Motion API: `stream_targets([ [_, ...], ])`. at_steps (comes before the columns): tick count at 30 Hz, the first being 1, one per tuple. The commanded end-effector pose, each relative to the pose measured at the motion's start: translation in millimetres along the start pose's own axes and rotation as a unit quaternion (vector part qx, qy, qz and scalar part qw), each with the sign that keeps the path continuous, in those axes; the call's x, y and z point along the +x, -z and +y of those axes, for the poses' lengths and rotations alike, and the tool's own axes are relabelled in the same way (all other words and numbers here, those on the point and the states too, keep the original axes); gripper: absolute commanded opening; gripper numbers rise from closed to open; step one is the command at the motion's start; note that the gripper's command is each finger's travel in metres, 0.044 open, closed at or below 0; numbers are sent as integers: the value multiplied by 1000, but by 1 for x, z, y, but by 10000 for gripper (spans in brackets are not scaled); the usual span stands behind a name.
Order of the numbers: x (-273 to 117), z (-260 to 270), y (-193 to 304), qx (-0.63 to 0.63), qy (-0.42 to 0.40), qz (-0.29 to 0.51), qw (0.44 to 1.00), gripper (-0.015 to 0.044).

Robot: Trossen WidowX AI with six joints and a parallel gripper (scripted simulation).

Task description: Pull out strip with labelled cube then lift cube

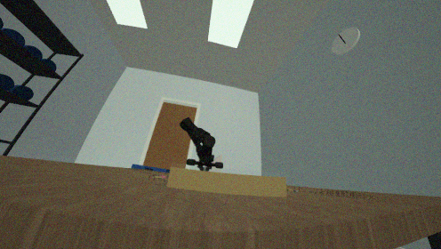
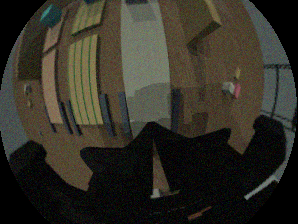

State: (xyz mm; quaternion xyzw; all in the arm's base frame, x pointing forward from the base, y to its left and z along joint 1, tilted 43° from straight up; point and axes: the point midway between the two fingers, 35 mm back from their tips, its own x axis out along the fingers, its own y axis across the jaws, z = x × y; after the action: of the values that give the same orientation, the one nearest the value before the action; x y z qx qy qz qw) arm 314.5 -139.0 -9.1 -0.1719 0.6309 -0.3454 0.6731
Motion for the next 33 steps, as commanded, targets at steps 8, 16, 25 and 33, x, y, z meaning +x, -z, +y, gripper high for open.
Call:
stream_targets([
  [8, 4, 1, 23, -2, 2, 9, 1000, 0],
  [16, 5, 1, 36, -3, 2, 9, 1000, 0],
  [25, 5, 2, 49, -3, 2, 9, 1000, 0],
  [33, 4, 2, 60, -3, 2, 10, 1000, 0],
])
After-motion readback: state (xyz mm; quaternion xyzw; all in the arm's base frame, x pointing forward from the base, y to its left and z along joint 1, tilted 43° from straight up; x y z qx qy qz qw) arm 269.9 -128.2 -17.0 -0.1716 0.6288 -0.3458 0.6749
